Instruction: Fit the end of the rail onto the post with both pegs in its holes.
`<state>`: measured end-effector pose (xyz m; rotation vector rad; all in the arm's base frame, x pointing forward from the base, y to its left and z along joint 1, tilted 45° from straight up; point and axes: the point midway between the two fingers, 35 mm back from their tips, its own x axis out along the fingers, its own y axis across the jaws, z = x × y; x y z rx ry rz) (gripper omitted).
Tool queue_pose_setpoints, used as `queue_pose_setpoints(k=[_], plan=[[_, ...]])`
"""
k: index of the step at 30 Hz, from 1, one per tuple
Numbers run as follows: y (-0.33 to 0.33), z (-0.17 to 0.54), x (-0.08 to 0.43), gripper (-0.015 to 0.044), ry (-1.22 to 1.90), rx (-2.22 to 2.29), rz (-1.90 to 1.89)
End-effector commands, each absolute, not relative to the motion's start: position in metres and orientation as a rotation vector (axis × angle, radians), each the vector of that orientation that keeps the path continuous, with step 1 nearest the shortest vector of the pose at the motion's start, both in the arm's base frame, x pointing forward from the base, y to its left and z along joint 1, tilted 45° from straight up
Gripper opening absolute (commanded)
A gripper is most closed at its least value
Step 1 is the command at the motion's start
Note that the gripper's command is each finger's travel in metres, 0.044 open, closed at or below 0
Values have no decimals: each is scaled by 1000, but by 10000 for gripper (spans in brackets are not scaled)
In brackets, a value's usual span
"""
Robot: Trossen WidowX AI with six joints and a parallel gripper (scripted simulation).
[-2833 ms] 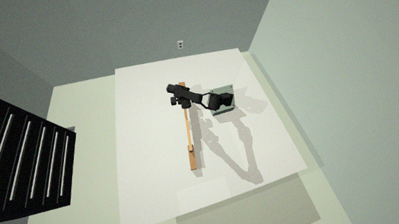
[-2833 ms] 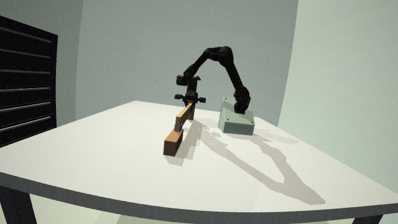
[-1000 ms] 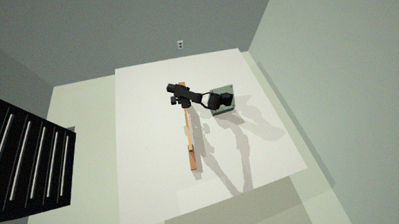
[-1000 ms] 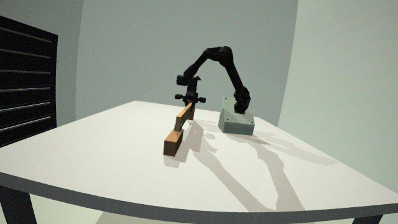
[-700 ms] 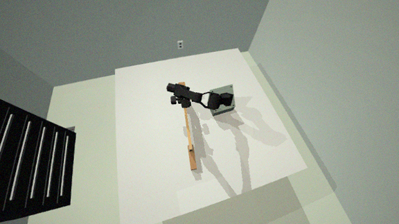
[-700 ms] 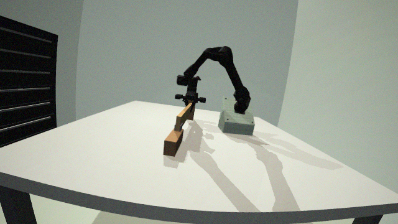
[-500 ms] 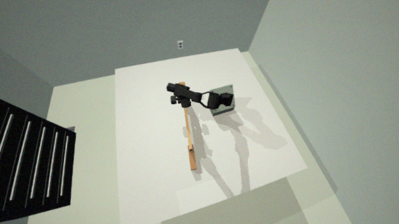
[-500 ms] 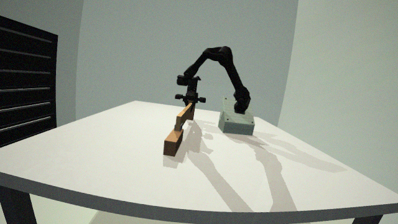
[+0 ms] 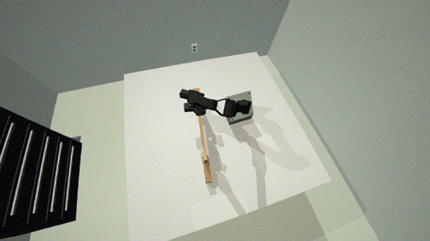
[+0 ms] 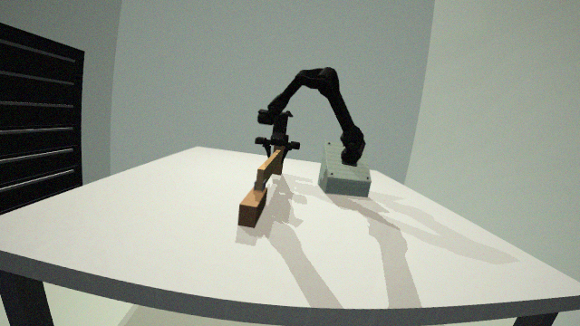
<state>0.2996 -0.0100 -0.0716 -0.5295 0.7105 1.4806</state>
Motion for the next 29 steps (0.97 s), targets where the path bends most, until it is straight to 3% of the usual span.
queue_pose_setpoints(k=[1,5,15,29], plan=[[-10,-71,300,341,710,-530,1480],[-10,-71,300,440,710,-530,1480],[-9,-29,304,440,713,-542,1470],[-9,-29,304,440,713,-542,1470]])
